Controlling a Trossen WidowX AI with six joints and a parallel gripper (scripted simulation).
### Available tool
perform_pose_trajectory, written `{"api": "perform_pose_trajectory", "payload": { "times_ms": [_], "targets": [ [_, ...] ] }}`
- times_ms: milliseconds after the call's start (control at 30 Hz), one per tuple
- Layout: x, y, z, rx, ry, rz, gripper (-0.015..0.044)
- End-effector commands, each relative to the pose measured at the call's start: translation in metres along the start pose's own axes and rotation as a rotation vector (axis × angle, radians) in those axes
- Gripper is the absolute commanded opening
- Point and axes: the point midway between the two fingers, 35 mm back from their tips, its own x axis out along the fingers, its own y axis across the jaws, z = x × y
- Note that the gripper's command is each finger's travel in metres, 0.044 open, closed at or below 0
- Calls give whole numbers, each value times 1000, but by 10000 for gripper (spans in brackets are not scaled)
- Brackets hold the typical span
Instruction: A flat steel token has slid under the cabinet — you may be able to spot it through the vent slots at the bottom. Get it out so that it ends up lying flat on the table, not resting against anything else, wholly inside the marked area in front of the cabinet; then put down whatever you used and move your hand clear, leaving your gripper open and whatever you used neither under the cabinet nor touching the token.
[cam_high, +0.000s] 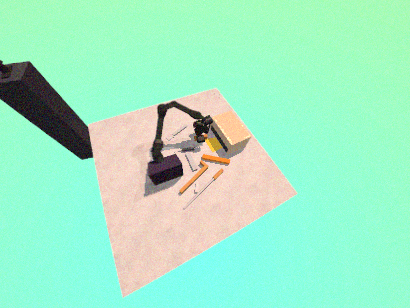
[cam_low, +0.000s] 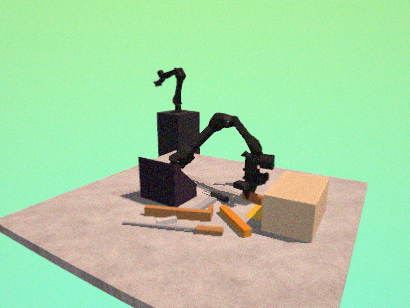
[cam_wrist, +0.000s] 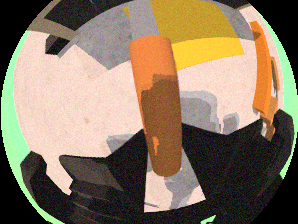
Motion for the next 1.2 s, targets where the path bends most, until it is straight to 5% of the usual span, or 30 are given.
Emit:
{"api": "perform_pose_trajectory", "payload": {
  "times_ms": [0,1167],
  "targets": [
    [0,0,6,-3,-2,2,0],
    [1,-13,30,-3,-3,1,0]
  ]
}}
